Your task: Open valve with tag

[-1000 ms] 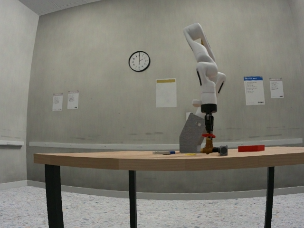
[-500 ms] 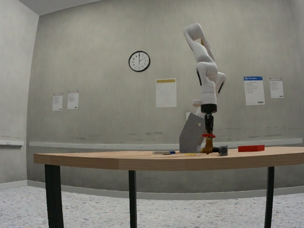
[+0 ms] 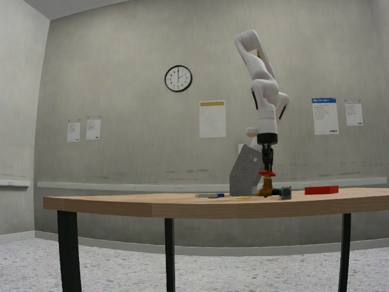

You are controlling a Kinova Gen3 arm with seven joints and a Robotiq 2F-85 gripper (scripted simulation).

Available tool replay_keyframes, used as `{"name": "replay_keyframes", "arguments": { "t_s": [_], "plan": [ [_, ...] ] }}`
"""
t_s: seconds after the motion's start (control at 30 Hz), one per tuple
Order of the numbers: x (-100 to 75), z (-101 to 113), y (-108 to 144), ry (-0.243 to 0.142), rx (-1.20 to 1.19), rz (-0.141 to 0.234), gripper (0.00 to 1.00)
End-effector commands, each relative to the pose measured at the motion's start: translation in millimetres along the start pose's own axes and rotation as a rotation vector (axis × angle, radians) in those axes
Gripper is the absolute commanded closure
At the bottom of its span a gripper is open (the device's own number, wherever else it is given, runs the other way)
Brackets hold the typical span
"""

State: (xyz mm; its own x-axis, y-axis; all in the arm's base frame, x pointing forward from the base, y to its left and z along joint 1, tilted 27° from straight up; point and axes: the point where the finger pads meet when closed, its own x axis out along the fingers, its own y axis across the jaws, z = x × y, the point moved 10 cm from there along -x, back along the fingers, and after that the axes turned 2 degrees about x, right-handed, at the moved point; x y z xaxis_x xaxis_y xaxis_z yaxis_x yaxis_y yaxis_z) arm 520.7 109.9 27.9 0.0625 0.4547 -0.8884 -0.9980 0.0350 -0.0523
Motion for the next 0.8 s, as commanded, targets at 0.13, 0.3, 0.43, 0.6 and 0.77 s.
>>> {"name": "replay_keyframes", "arguments": {
  "t_s": [0.13, 0.3, 0.43, 0.6, 0.77],
  "plan": [
    [-0.9, -0.1, -0.7, 0.000, 0.000, -0.002, 0.00],
    [-0.9, -0.1, -0.7, 0.000, 0.003, -0.002, 0.00],
    [-0.9, -0.1, -0.7, 0.000, 0.017, -0.002, 0.00],
    [-0.9, -0.1, -0.7, 0.000, 0.058, -0.002, 0.00],
    [-0.9, -0.1, -0.7, 0.000, 0.134, -0.002, 0.00]
  ]
}}
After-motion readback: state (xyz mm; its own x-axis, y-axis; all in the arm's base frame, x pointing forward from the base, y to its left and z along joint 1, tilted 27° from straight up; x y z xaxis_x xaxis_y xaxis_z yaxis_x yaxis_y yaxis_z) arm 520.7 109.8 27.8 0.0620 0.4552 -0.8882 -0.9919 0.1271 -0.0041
